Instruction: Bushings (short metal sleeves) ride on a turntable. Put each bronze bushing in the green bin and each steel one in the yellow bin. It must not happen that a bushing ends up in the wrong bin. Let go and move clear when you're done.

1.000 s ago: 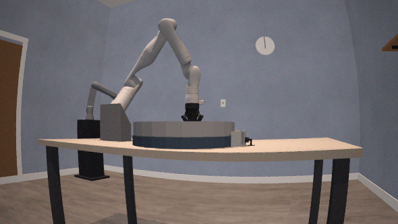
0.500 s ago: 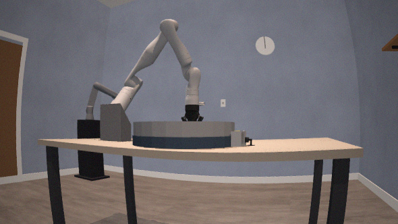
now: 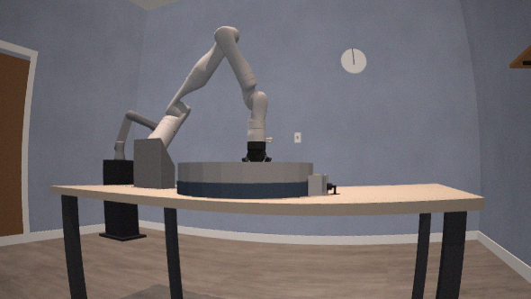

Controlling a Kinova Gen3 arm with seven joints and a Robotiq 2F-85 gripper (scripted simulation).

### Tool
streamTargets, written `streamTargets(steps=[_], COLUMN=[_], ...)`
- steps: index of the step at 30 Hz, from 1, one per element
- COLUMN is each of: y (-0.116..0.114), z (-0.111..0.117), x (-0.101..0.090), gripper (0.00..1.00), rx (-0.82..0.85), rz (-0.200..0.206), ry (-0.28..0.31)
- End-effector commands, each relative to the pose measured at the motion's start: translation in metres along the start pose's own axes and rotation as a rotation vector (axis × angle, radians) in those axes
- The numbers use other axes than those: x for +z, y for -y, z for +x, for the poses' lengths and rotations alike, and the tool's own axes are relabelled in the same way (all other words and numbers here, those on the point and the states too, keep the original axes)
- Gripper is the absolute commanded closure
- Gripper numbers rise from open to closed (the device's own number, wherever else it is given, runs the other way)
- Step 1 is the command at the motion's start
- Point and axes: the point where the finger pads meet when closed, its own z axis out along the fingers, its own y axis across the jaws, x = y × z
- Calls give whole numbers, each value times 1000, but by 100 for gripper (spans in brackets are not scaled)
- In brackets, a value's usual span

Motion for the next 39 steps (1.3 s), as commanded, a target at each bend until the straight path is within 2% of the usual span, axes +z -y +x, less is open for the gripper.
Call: streamTargets(steps=[1,11,24,39], y=[0,0,0,0], z=[1,1,1,0], x=[4,5,17,17], gripper=[100,100,100,100], rx=[0,0,0,0], rz=[-3,-3,-3,-3], ry=[1,1,1,1])
